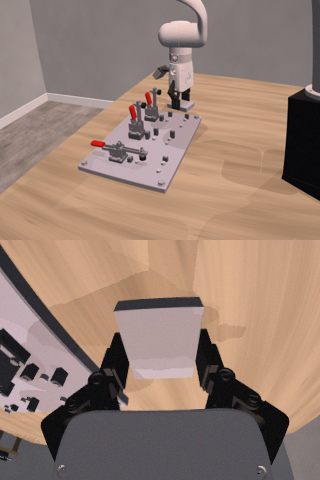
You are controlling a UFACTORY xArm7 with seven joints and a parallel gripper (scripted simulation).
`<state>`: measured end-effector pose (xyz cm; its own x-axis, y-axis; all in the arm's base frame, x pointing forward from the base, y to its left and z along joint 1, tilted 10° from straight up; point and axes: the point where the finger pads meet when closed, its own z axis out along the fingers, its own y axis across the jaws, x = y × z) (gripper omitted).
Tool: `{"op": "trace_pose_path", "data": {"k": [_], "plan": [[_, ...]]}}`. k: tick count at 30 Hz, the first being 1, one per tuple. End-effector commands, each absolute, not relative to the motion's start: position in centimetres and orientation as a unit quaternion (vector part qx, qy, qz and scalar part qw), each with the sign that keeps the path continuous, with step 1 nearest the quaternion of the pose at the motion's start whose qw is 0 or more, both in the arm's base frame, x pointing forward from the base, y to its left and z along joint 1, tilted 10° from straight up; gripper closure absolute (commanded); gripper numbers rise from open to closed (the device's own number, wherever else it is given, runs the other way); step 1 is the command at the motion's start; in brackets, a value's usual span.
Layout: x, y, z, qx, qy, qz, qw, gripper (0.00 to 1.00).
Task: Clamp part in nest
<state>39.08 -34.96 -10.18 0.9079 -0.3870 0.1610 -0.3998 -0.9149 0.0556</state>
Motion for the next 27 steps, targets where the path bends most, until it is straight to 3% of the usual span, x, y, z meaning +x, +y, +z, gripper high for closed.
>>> {"op": "trace_pose_path", "data": {"k": [1, 27], "plan": [[39.2, -35.1, -10.0, 0.976, -0.202, 0.075, 0.045, 1.00], [38.4, -34.4, -4.2, 0.976, -0.202, 0.075, 0.045, 1.00]]}}
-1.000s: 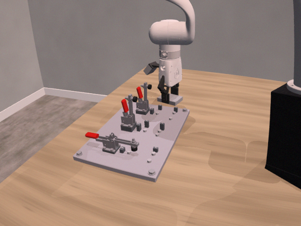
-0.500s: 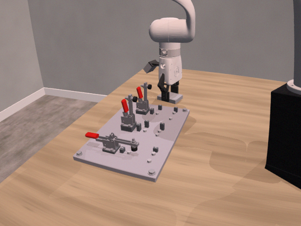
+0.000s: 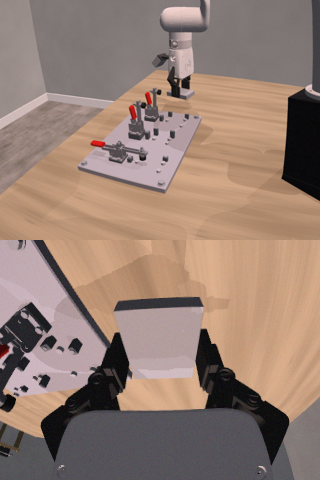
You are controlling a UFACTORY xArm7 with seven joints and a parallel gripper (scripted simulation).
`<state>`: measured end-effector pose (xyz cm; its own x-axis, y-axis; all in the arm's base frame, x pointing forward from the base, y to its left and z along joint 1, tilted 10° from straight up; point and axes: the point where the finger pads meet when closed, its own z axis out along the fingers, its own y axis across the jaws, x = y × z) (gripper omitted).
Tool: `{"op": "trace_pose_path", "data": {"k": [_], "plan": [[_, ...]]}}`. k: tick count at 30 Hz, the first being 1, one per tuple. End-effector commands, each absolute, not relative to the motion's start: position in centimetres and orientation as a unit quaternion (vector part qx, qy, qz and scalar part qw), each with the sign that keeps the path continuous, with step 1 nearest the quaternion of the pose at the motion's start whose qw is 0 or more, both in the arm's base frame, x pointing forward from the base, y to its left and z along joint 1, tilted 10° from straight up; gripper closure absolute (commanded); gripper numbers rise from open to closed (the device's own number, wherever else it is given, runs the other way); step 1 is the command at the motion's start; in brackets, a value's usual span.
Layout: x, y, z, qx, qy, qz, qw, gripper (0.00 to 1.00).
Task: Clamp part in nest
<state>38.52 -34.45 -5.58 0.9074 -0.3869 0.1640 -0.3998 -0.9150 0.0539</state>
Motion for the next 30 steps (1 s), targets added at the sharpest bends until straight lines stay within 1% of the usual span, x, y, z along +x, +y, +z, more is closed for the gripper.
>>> {"op": "trace_pose_path", "data": {"k": [1, 15, 30], "plan": [[38.4, -34.3, -3.8, 0.976, -0.202, 0.075, 0.045, 1.00], [37.8, -33.8, 0.9, 0.976, -0.202, 0.075, 0.045, 1.00], [37.6, -33.7, 1.8, 0.976, -0.202, 0.075, 0.045, 1.00]]}}
